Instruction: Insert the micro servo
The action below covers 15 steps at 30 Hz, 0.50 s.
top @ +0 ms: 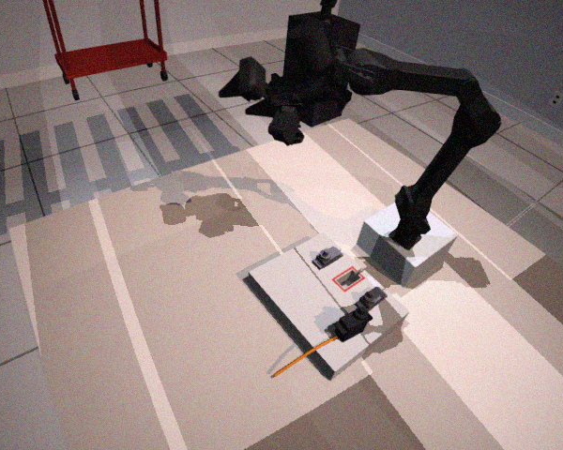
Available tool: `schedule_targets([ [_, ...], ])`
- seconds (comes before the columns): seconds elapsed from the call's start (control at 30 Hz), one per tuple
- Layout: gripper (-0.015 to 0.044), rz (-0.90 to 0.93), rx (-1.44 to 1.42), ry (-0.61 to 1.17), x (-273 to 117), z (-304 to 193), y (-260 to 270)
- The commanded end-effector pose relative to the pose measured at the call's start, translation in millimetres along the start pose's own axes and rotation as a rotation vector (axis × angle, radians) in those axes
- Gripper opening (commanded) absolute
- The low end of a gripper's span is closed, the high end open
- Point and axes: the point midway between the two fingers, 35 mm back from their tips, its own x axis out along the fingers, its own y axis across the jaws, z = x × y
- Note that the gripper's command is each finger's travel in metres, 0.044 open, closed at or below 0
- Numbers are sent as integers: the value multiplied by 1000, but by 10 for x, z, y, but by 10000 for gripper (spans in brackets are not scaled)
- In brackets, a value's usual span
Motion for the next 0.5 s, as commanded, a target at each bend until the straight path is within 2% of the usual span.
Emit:
schedule_targets([
  [0.0,440,10,-106,-128,32,450,-15],
  [0.47,440,13,-423,-482,-162,1696,41],
])
